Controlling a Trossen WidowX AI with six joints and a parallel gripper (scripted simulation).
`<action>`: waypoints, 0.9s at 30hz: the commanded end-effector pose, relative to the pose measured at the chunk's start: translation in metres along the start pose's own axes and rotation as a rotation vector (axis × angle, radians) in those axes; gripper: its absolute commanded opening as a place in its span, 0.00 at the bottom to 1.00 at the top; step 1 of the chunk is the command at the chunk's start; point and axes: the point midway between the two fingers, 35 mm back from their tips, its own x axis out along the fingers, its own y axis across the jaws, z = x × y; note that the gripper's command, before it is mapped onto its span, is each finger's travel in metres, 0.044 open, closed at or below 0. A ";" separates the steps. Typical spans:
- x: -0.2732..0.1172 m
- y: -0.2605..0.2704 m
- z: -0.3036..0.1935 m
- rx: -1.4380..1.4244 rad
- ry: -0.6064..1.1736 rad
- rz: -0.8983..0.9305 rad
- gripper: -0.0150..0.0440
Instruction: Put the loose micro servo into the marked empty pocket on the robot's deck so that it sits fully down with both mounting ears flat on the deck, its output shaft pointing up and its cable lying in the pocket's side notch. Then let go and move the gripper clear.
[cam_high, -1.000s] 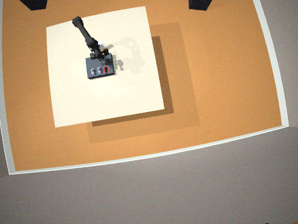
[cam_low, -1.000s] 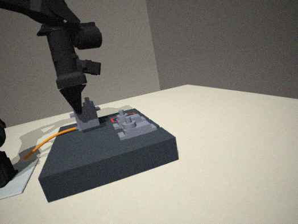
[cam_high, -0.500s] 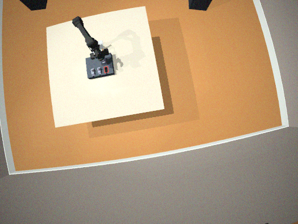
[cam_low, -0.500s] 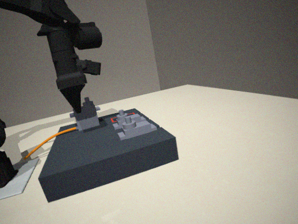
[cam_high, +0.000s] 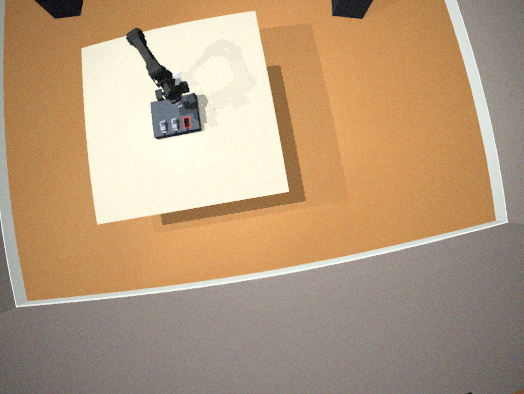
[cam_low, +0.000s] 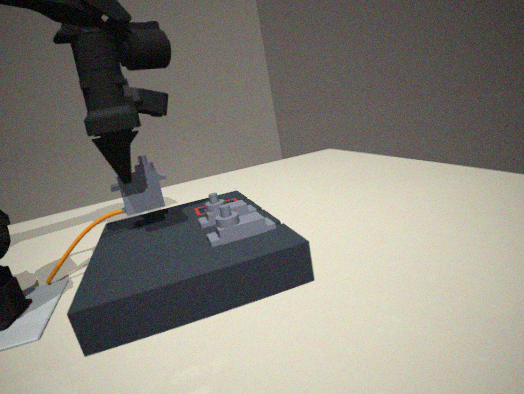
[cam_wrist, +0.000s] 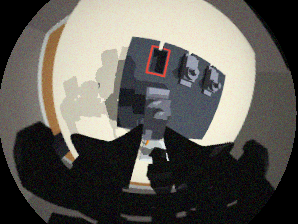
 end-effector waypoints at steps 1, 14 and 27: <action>-0.003 0.000 -0.001 -0.005 -0.009 0.004 0.25; -0.003 0.001 0.029 -0.005 -0.011 0.004 0.25; -0.003 0.007 0.030 -0.194 -0.011 0.003 0.25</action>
